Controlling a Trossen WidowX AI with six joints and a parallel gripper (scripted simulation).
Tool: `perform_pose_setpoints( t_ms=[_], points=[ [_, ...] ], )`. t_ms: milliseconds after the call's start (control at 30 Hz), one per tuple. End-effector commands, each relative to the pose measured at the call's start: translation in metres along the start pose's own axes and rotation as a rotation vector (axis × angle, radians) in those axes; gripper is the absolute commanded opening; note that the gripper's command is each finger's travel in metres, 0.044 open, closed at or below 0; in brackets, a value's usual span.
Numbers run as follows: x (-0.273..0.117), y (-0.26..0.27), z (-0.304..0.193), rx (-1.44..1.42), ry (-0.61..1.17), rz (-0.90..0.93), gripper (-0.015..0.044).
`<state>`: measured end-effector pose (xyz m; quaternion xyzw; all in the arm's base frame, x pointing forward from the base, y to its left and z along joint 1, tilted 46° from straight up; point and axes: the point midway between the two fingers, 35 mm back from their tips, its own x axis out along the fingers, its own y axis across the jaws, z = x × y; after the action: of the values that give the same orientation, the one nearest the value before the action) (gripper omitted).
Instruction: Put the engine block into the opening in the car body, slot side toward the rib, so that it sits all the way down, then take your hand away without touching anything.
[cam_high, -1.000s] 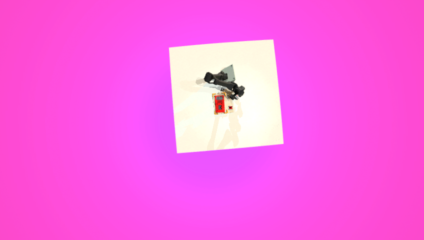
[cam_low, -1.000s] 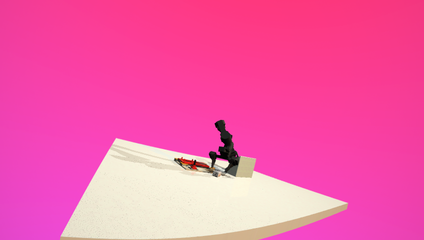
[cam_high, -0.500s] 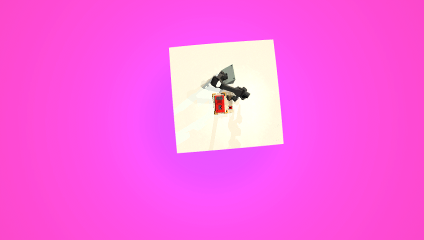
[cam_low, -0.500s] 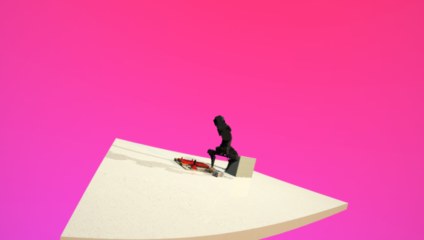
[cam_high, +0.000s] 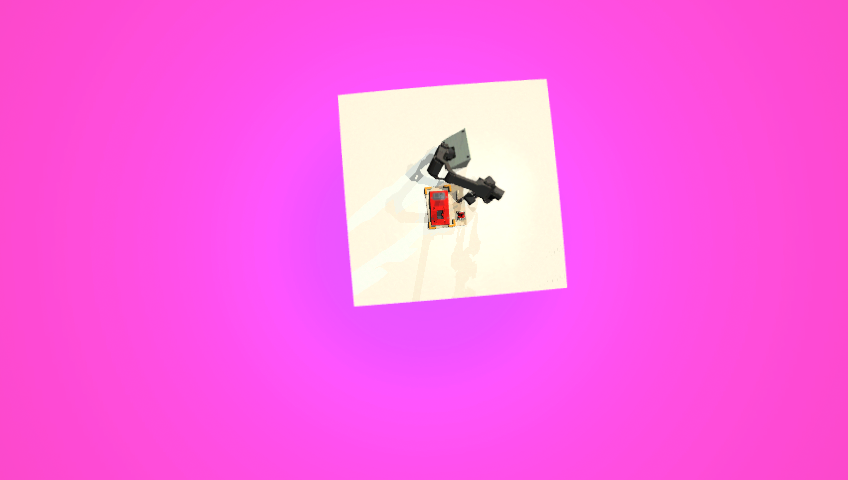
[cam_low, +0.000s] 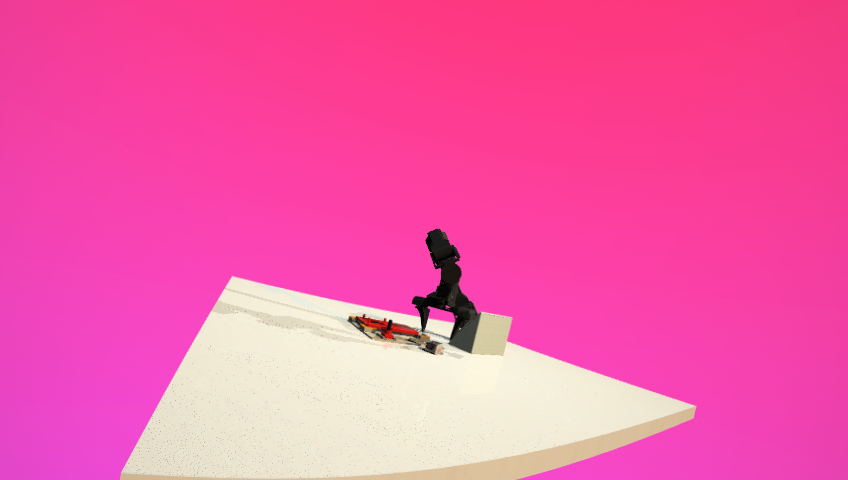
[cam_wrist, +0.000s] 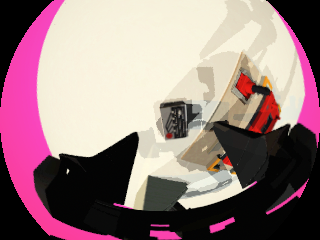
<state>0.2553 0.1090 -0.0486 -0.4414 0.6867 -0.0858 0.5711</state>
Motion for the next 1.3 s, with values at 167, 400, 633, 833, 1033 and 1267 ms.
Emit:
perform_pose_setpoints(
  t_ms=[167,400,633,833,1033,1267],
  points=[
    [0.014,0.0,-0.002,-0.009,0.007,-0.006,0.044],
    [0.025,0.0,-0.002,-0.009,0.008,-0.007,0.044],
    [0.034,-0.001,-0.002,-0.009,0.008,-0.007,0.044],
    [0.034,-0.001,-0.002,-0.009,0.008,-0.007,0.0282],
    [0.034,-0.001,-0.002,-0.009,0.008,-0.007,0.0145],
    [0.034,-0.001,-0.002,-0.009,0.008,-0.007,0.0078]
  ],
)
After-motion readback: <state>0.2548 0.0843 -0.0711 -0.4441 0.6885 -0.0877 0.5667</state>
